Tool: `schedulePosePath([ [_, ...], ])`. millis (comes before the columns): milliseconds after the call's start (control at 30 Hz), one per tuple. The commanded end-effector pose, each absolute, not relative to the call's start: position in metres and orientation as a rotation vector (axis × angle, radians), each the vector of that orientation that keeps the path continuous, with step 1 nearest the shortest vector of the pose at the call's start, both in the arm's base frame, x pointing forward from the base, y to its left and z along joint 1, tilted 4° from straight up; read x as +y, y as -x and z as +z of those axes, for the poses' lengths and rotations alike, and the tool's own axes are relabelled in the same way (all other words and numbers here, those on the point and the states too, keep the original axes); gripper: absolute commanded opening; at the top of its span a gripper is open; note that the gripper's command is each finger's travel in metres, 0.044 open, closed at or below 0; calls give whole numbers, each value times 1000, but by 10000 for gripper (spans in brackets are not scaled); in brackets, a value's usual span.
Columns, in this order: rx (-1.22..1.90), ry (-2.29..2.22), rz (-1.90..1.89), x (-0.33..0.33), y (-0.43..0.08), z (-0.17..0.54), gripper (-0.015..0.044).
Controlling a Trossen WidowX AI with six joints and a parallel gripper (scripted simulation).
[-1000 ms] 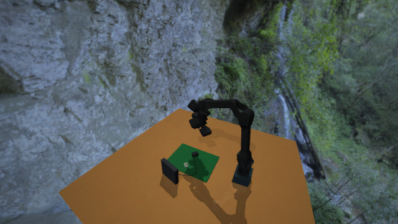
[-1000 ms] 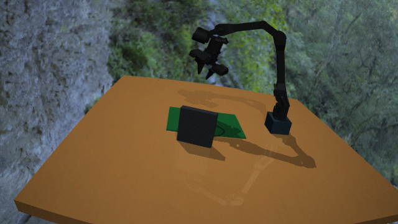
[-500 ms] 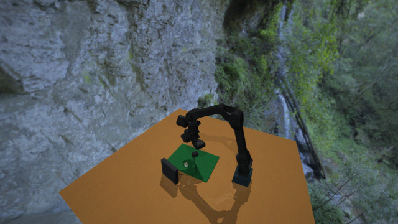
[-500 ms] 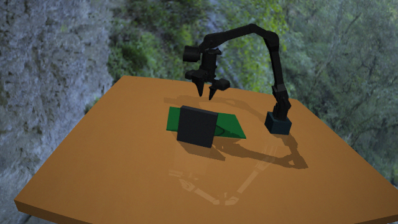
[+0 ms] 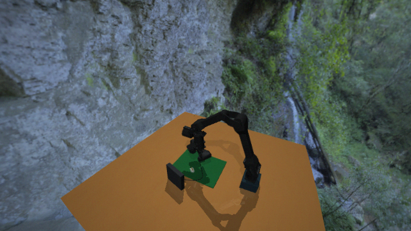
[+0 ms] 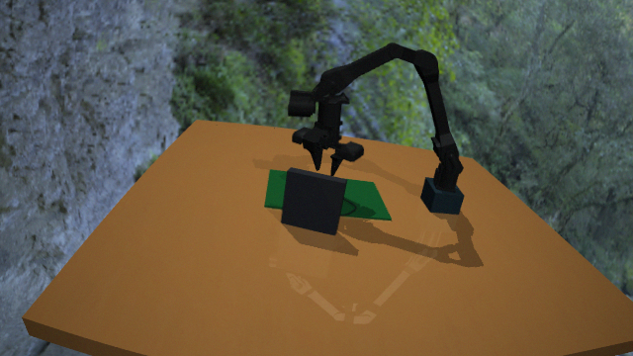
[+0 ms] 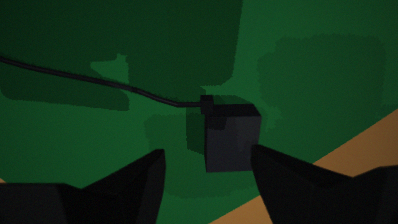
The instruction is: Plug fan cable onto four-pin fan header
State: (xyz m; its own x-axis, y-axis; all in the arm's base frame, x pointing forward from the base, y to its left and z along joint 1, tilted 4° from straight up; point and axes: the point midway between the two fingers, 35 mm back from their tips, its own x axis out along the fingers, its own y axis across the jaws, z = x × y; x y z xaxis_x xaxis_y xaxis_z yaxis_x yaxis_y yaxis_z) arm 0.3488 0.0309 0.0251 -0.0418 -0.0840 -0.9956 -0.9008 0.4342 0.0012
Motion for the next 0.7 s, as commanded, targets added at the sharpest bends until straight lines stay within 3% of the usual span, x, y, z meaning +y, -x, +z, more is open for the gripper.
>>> schedulePosePath([
  [0,1475,914,841,32,-348,16,210],
  [667,1475,914,841,34,-348,-10,210],
])
